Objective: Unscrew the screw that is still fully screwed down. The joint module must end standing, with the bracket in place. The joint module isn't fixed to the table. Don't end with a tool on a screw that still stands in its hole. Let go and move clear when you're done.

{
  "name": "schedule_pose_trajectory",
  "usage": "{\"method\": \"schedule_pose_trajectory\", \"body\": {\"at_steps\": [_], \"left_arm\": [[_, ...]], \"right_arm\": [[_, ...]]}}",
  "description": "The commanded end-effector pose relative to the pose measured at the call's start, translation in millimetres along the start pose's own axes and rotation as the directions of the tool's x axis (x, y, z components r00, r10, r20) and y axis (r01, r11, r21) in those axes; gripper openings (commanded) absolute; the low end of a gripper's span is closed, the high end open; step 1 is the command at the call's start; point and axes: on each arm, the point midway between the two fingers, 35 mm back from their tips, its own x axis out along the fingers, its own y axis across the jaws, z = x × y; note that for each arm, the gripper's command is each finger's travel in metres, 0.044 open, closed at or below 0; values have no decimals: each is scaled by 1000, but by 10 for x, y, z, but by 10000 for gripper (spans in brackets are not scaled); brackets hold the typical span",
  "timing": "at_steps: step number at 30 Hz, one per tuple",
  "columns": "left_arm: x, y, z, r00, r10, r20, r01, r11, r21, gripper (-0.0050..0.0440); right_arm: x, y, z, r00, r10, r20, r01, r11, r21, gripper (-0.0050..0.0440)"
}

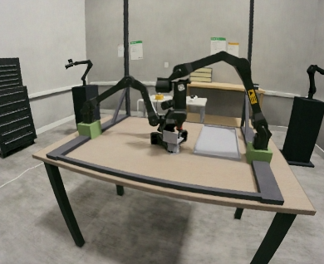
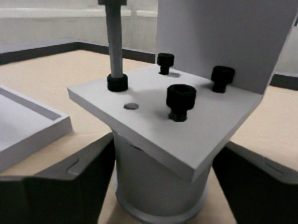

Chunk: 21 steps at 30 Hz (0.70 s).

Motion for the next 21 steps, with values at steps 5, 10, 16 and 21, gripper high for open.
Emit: {"method": "schedule_pose_trajectory", "body": {"at_steps": [5, 10, 16, 21], "left_arm": [[-74, 22, 19, 1000, 3, 23, 5, 950, -312, 130], [-74, 21, 19, 1000, 3, 23, 7, 904, -427, 130], [-78, 21, 20, 1000, 2, 23, 10, 844, -535, 130], [-77, 21, 20, 1000, 2, 23, 14, 717, -697, 130]], "right_arm": [[9, 59, 151, 1000, 3, 11, -3, 999, 36, 245], [9, 59, 151, 1000, 3, 11, -3, 999, 36, 245], [9, 59, 151, 1000, 3, 11, -3, 999, 36, 245], [9, 59, 151, 1000, 3, 11, -3, 999, 36, 245]]}}
